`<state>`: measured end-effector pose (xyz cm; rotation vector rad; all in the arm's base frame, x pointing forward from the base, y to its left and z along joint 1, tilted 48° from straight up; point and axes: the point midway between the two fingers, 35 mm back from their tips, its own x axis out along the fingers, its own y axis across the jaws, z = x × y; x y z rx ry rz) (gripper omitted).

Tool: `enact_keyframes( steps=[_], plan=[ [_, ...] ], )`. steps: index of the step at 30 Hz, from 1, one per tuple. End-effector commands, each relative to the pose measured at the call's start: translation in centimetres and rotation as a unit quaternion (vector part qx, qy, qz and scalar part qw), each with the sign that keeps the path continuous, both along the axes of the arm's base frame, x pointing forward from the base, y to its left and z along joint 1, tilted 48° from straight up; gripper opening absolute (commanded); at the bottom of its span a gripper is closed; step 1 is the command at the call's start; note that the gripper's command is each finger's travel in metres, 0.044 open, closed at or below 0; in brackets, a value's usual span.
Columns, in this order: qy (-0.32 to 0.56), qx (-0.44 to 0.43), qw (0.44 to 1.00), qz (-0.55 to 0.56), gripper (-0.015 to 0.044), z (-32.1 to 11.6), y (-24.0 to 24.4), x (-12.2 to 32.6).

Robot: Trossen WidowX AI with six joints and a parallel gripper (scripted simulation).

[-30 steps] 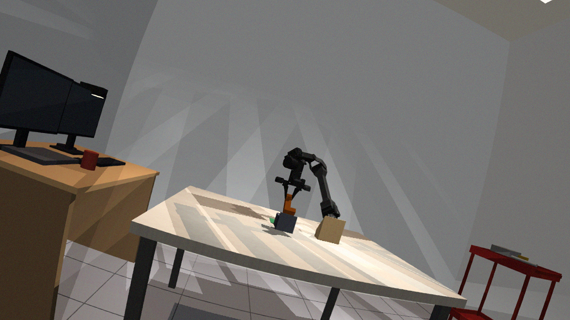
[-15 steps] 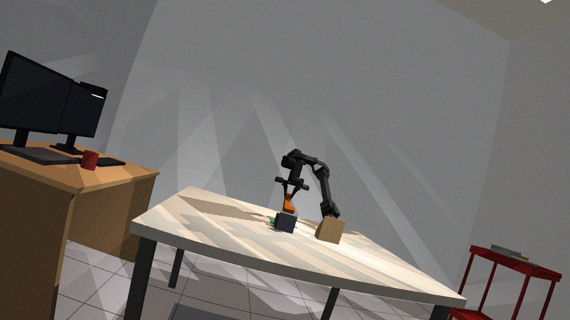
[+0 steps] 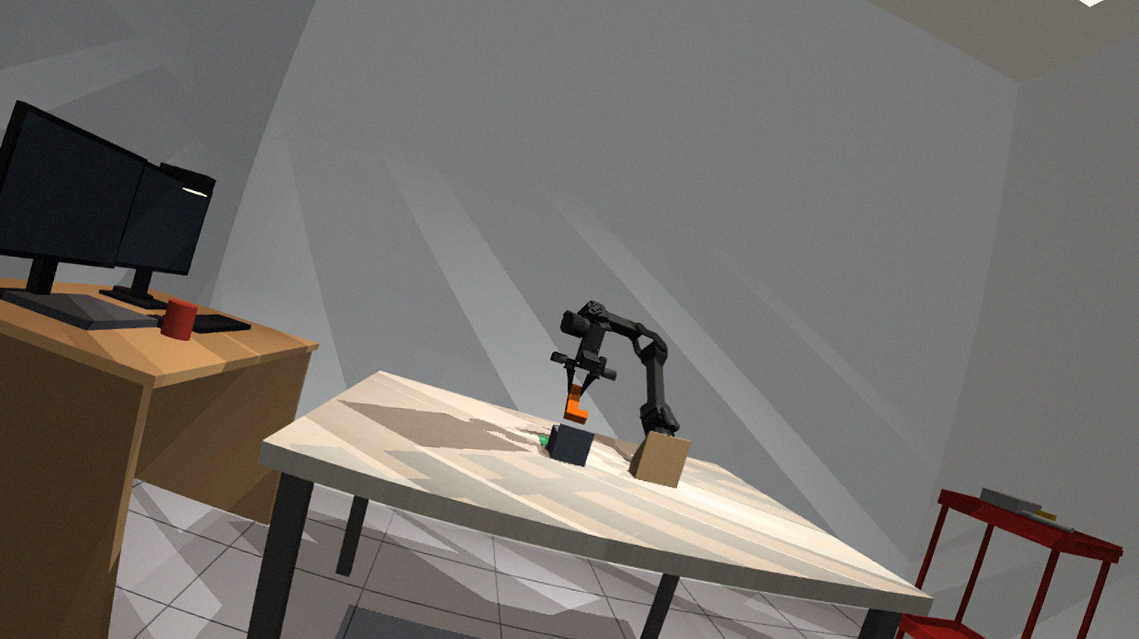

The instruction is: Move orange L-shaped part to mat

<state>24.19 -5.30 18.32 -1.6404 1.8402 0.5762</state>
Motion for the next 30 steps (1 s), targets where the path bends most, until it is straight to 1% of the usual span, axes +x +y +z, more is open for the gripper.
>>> enact_keyframes(
  steps=[1, 6, 9, 30],
  plan=[
    [-0.003, 0.0, 1.0, 0.008, 0.0, 1.4, -1.2, -0.5],
    [-0.008, 0.001, 1.0, 0.013, 0.0, 2.9, -2.5, -1.1],
    [-0.008, 0.001, 1.0, 0.013, 0.0, 3.0, -2.5, -1.1],
    [0.009, -0.007, 1.0, -0.006, 0.0, 1.0, -4.6, -1.2]
  ],
)
